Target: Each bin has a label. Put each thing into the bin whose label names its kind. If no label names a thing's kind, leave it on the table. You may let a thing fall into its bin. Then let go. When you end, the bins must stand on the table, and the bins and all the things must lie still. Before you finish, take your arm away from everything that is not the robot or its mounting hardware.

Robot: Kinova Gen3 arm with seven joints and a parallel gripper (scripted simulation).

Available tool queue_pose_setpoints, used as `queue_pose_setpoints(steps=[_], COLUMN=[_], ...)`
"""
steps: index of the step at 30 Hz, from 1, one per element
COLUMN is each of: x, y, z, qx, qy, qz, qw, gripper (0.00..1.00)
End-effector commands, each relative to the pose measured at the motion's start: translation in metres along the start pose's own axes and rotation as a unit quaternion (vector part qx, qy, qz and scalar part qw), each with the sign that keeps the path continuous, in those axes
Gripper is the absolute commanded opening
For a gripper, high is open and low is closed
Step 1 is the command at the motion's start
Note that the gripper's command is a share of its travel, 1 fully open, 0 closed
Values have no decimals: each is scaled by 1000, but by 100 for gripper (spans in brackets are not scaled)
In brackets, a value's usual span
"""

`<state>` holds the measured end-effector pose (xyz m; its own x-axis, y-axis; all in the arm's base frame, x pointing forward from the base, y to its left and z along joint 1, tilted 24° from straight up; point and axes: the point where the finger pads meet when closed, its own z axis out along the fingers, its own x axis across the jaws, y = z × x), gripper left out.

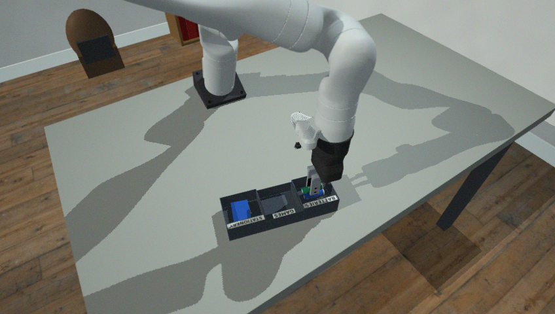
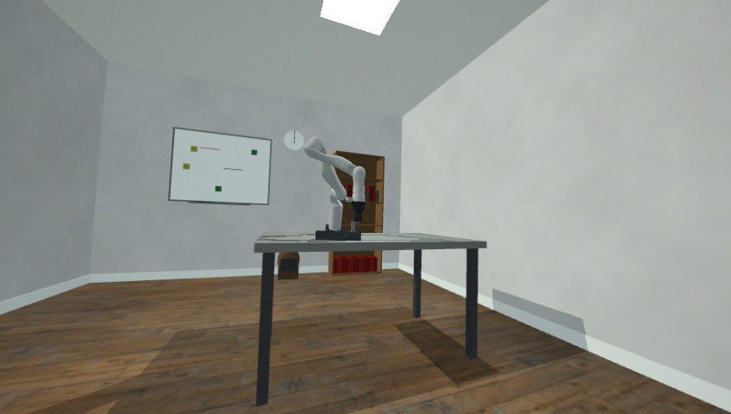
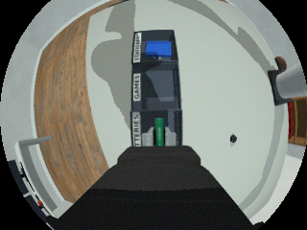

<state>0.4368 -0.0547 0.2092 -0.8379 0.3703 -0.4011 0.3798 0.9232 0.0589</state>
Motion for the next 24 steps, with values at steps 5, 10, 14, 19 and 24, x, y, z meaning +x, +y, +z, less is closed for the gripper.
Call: queue_pose_setpoints(steps=[5, 10, 14, 19, 24], x=[2, 3, 3, 3, 3], y=[7, 8, 6, 5, 5], z=[9, 8, 7, 7, 7], qx=[-7, -7, -4, -4, -4], qy=[0, 0, 1, 1, 1], qz=[-1, -2, -3, -3, -3], qw=[1000, 1000, 1000, 1000, 1000], gripper=[31, 31, 31, 60, 60])
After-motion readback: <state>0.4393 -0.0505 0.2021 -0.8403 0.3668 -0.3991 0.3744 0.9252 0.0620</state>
